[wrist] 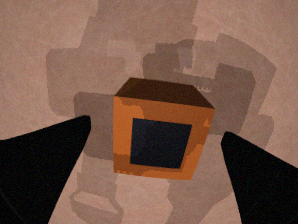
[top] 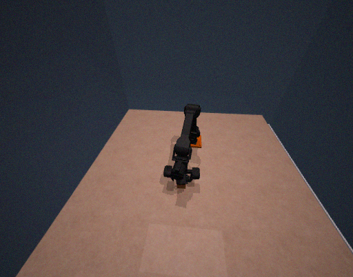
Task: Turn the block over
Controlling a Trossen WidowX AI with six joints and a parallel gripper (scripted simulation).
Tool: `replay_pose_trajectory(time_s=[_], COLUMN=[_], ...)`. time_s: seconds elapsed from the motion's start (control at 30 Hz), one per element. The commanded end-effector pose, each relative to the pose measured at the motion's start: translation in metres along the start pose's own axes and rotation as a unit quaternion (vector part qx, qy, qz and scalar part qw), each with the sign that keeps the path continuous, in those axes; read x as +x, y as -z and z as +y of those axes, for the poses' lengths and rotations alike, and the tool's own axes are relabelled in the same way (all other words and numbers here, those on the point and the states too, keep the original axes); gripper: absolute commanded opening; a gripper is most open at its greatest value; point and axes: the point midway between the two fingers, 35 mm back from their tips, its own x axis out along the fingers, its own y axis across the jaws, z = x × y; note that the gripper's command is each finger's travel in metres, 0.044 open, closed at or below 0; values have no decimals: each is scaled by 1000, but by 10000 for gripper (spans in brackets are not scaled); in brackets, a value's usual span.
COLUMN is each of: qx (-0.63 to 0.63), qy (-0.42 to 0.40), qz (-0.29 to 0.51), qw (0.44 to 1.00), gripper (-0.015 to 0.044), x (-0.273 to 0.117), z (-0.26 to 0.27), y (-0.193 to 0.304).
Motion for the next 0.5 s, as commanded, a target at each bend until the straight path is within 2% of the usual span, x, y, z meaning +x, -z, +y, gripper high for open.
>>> replay_pose_trajectory(time_s=[0.0, 0.03, 0.3, 0.47], qx=[1, 1, 1, 1], qy=[2, 2, 2, 2], qz=[2, 2, 2, 2], qw=[1000, 1000, 1000, 1000], gripper=[440, 440, 230, 197], x=[6, 6, 6, 6], z=[0, 0, 0, 0], y=[1, 1, 1, 1])
